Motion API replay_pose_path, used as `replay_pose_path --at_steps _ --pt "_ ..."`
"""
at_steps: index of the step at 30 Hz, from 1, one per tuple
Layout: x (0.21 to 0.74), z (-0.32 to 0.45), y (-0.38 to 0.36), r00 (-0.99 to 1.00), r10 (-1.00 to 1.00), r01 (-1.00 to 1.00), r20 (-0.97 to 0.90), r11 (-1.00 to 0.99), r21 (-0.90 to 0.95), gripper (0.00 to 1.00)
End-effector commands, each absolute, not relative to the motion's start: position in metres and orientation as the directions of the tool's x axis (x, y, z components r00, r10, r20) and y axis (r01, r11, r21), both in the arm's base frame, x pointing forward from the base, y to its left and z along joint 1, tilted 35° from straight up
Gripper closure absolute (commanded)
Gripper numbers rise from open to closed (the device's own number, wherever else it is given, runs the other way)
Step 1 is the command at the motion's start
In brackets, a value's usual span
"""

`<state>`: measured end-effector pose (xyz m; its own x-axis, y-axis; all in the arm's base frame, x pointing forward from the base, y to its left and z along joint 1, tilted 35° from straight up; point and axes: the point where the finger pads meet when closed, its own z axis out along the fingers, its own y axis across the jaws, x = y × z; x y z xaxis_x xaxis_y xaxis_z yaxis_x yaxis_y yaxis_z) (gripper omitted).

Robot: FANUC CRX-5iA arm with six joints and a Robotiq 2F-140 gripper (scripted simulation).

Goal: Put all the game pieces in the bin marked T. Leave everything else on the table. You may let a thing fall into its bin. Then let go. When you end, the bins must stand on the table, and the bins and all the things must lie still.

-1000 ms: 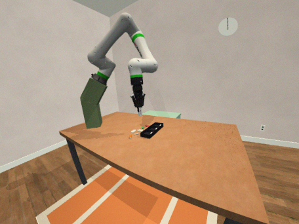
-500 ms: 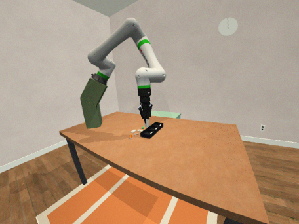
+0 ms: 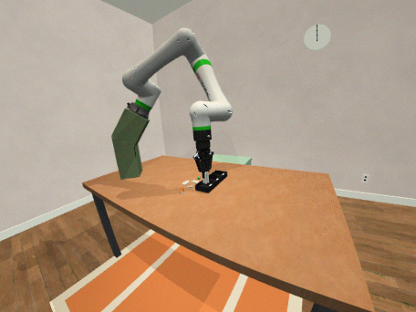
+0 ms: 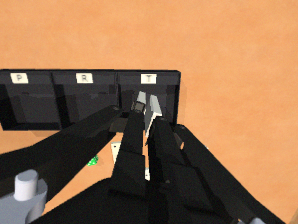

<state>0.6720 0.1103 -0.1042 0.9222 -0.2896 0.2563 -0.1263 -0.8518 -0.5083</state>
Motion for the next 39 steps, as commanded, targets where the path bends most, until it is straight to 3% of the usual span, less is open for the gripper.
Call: replay_pose_path --at_steps 1,39 --pt "0.6749 -0.1101 0.1133 0.922 -0.29 -0.126 0.257 -0.852 -0.508 0.95" --pt "0.6788 -0.119 0.118 0.922 -0.29 -0.126 0.257 -0.852 -0.508 0.95"
